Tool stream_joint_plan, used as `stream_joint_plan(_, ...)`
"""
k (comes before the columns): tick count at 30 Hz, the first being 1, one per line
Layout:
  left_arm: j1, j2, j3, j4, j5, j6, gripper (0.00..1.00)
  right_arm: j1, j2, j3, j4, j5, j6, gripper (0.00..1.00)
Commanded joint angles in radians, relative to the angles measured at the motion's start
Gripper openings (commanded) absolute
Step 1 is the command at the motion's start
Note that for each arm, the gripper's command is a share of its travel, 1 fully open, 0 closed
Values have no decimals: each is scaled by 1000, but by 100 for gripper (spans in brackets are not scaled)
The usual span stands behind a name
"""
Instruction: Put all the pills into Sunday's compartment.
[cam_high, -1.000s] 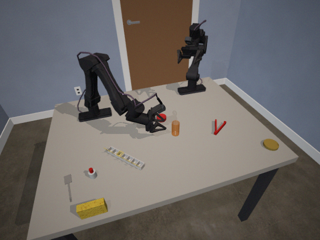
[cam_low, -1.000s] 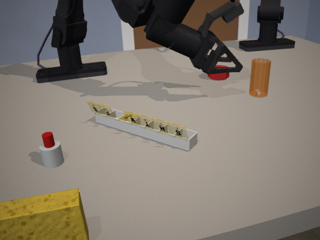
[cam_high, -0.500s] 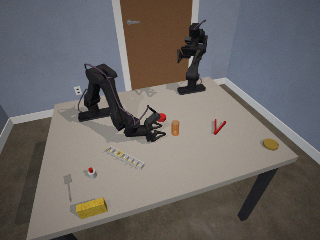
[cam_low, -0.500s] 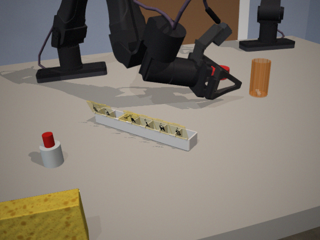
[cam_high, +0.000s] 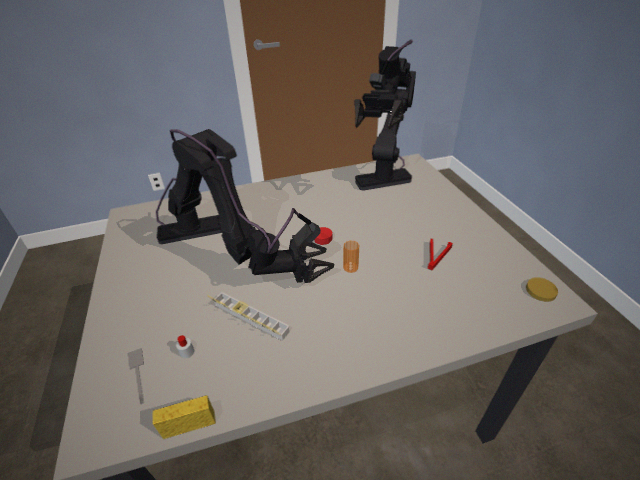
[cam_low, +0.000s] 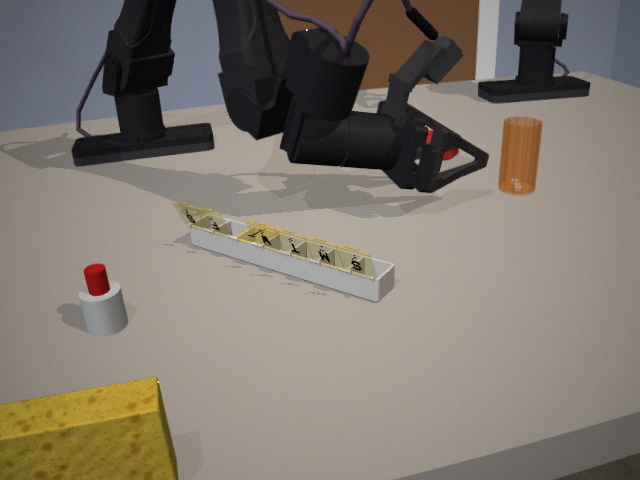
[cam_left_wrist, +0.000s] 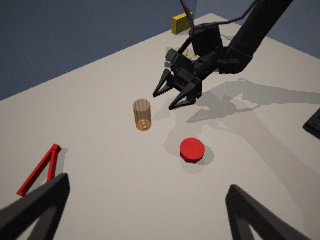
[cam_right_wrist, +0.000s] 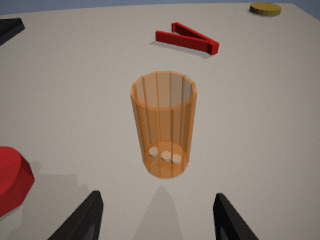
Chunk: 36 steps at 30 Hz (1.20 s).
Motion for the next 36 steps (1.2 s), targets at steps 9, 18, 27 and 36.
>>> stream_joint_plan(9,-2,-8,2,-9,5,7,100,13,-19,44,26,-16,24,65)
stream_joint_plan(18,-2,-8,2,-9,5,7,100,44,-9,87,7,22,49,65)
stream_joint_plan(27,-2,-8,2,-9,5,7,100,68,20,111,28,44,63,65)
stream_joint_plan(36,-2,-8,2,-9,5,7,100,97,45,143,36,72,81,65)
